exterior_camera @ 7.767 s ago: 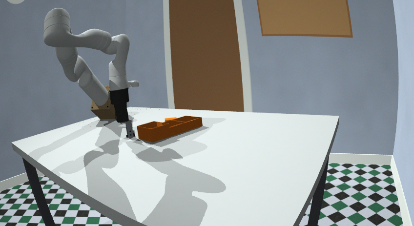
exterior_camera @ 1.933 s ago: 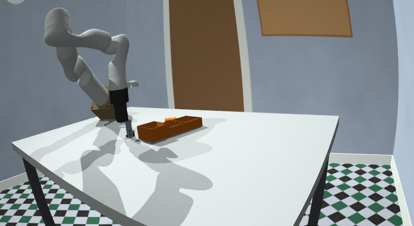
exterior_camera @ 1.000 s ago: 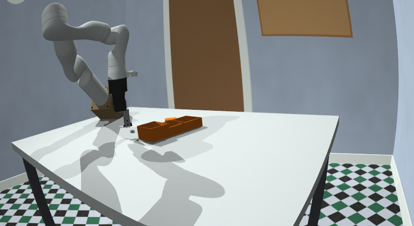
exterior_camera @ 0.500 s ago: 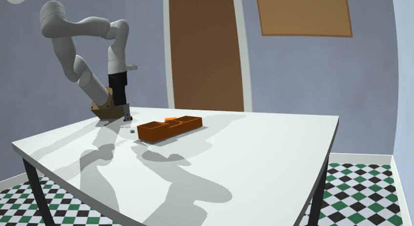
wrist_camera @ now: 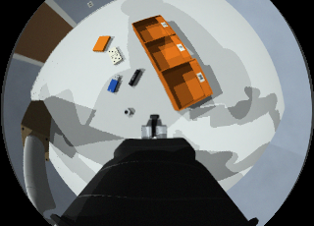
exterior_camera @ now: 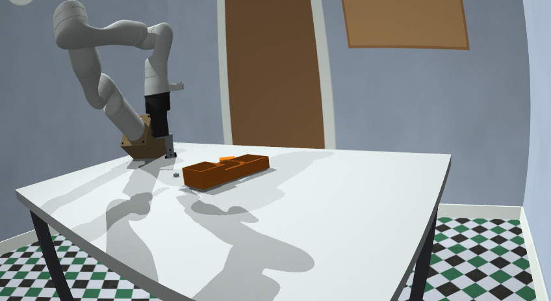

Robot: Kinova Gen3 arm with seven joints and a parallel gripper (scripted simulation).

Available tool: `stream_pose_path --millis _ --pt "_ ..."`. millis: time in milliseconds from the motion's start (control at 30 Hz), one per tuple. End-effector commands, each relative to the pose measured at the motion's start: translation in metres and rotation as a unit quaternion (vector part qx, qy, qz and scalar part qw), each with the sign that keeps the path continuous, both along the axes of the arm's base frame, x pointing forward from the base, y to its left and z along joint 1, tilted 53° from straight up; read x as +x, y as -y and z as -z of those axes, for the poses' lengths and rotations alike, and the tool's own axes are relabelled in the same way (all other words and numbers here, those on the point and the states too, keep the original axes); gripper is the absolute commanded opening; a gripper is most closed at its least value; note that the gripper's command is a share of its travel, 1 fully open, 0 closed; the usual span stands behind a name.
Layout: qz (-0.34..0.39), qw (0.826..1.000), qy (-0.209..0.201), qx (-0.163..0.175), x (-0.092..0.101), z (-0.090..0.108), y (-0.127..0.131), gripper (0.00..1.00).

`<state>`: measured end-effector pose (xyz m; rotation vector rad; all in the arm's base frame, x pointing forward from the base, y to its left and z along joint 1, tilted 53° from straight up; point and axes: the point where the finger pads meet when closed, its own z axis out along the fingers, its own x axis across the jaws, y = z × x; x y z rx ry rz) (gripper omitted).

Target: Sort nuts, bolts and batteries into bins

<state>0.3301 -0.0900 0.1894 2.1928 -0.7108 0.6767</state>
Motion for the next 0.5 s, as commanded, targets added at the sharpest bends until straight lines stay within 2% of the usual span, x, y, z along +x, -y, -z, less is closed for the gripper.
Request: stream_pose_path --millis 0,167,233,400,467 --pt "-0.002 1.000 -0.001 0.002 0.011 0.006 -0.010 0.00" --pt "-0.002 1.000 -0.001 0.002 0.034 0.016 -0.026 0.00" --pt "-0.002 1.000 -0.001 0.002 0.034 0.016 -0.026 0.00" --pt "-0.002 1.000 -0.001 0.002 0.055 0.025 -0.040 0.00" --pt "-0.032 0.999 -0.039 -0.010 0.064 0.030 -0.046 0.00"
